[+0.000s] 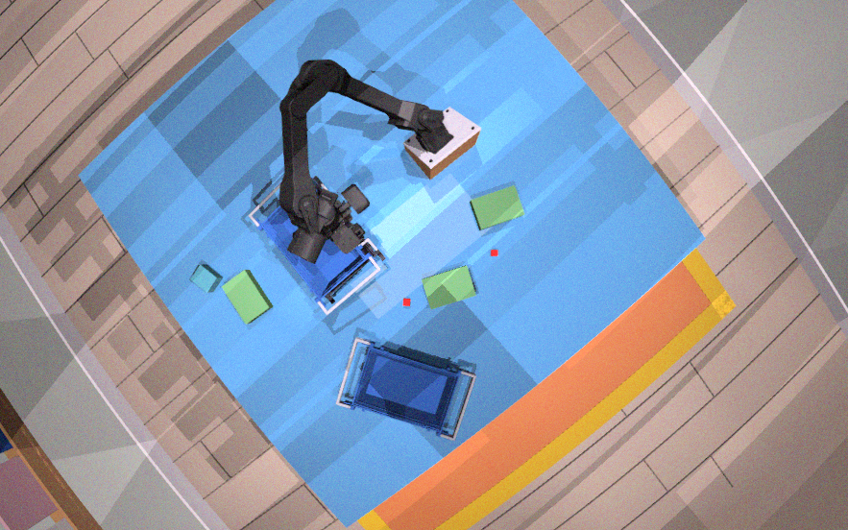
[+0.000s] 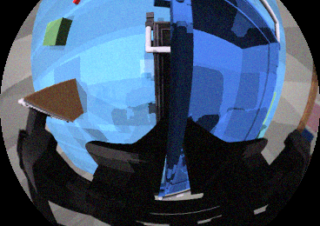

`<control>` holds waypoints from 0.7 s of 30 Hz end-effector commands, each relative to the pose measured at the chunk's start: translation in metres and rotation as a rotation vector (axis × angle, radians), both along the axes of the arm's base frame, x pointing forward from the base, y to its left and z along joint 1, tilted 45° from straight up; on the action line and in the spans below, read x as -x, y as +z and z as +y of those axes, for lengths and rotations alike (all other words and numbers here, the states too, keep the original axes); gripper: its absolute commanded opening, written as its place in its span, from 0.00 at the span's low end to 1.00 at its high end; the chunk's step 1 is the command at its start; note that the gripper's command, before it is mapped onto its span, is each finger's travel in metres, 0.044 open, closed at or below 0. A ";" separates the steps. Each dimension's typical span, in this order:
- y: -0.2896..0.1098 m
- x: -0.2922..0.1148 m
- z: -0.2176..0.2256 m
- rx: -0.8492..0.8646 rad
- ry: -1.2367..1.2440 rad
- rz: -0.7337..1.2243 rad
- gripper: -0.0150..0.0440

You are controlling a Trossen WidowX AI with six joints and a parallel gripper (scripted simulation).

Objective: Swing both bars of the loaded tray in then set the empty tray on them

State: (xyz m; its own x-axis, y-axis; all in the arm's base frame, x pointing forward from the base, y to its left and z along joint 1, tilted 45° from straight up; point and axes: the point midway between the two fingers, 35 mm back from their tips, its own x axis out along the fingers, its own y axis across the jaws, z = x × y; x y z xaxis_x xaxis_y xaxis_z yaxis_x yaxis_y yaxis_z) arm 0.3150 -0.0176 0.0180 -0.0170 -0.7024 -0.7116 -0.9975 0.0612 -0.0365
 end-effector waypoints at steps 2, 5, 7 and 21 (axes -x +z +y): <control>-0.005 0.008 -0.006 -0.003 -0.016 0.033 0.25; -0.005 0.008 -0.006 -0.003 -0.016 0.033 0.25; -0.005 0.008 -0.006 -0.003 -0.016 0.033 0.25; -0.008 0.008 -0.008 -0.002 -0.013 0.025 0.25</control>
State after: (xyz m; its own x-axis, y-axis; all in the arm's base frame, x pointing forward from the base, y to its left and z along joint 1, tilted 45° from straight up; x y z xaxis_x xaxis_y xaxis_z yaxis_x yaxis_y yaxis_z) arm 0.3151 -0.0178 0.0178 -0.0113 -0.7022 -0.7118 -0.9974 0.0589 -0.0422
